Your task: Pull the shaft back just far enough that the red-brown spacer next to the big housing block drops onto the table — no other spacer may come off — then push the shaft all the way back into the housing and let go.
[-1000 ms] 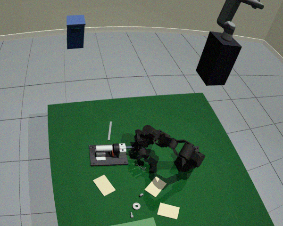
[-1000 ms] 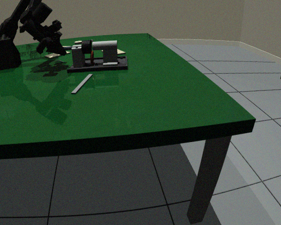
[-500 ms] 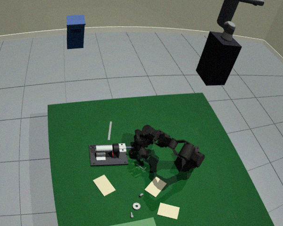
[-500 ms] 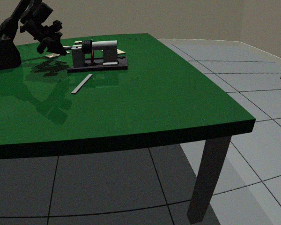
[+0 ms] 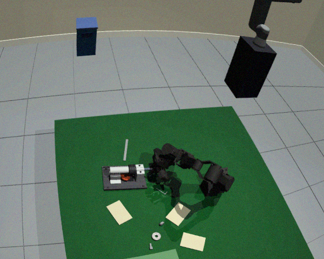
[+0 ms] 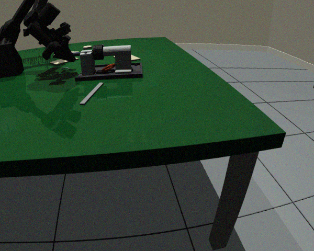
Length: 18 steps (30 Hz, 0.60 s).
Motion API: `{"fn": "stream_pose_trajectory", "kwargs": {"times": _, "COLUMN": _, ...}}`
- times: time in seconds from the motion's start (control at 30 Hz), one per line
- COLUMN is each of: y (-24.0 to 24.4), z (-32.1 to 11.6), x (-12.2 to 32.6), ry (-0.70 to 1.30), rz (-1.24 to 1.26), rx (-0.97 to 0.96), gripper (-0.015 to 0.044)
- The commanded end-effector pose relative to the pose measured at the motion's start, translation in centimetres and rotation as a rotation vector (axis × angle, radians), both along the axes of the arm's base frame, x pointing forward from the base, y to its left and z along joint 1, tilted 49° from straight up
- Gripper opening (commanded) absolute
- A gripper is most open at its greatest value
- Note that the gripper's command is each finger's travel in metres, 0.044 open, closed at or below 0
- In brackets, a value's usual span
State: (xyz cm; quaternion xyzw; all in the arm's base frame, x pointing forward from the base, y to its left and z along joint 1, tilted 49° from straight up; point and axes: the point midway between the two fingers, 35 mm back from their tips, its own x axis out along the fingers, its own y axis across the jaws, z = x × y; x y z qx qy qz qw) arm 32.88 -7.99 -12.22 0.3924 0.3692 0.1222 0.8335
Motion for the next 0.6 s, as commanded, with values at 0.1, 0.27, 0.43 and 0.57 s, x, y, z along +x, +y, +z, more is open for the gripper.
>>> {"fn": "stream_pose_trajectory", "kwargs": {"times": 0.1, "y": -0.08, "z": 0.03, "x": 0.37, "ry": -0.002, "rz": -0.002, "rx": 0.002, "gripper": 0.0000}}
{"fn": "stream_pose_trajectory", "kwargs": {"times": 0.27, "y": -0.08, "z": 0.03, "x": 0.51, "ry": -0.002, "rz": -0.002, "rx": 0.002, "gripper": 0.0000}}
{"fn": "stream_pose_trajectory", "kwargs": {"times": 0.43, "y": -0.09, "z": 0.02, "x": 0.66, "ry": -0.002, "rz": -0.002, "rx": 0.002, "gripper": 0.0000}}
{"fn": "stream_pose_trajectory", "kwargs": {"times": 0.57, "y": -0.10, "z": 0.01, "x": 0.78, "ry": -0.002, "rz": -0.002, "rx": 0.002, "gripper": 0.0000}}
